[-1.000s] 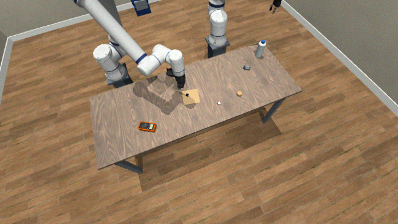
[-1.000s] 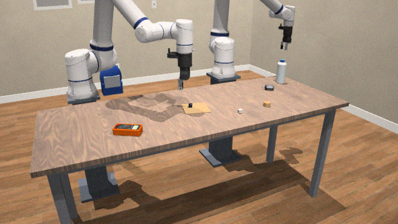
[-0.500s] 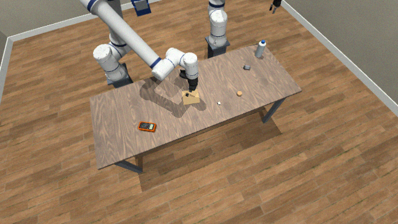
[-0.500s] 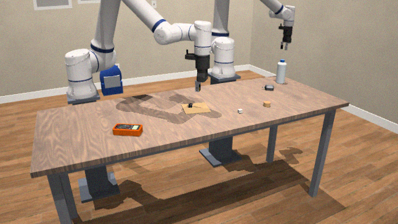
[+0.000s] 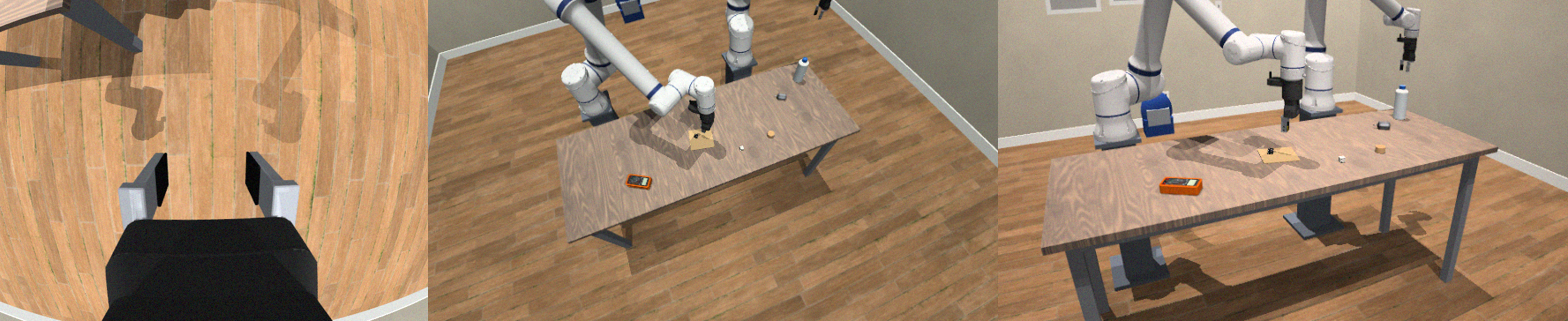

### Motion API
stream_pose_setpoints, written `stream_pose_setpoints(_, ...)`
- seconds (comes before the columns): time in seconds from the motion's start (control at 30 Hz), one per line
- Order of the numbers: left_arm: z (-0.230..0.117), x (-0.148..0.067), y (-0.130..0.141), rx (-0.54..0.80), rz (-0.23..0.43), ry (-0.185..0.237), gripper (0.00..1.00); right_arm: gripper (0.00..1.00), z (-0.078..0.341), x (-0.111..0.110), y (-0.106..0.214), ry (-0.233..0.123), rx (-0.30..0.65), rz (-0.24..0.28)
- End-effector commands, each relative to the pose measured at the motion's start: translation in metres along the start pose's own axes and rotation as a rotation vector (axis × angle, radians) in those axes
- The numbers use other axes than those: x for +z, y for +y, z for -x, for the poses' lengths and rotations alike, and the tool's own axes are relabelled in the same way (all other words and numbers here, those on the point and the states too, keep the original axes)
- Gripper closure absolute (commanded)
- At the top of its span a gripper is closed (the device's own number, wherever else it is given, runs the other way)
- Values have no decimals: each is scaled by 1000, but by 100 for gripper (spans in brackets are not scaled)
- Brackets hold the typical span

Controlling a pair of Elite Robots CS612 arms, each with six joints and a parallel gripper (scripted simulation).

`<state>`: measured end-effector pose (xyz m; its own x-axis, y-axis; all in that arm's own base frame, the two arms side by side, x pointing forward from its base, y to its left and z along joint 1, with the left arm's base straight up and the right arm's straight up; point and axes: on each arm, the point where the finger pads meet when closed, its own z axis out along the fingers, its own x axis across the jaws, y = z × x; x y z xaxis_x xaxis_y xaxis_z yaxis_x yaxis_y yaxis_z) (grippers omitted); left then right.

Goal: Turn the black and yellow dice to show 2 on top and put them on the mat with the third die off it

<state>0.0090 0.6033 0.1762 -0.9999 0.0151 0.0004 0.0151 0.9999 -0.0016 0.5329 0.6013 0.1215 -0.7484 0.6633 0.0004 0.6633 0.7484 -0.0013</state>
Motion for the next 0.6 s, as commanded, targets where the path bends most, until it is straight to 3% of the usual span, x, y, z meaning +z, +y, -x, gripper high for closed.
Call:
stream_pose_setpoints(0.0,0,-1,1,0,2,0,0,60,0,0,1,0,0,2)
stream_pose_setpoints(0.23,0,-1,1,0,2,0,0,60,0,9,1,0,1,1)
stream_pose_setpoints(0.57,0,-1,1,0,2,0,0,60,1,53,2,0,1,1)
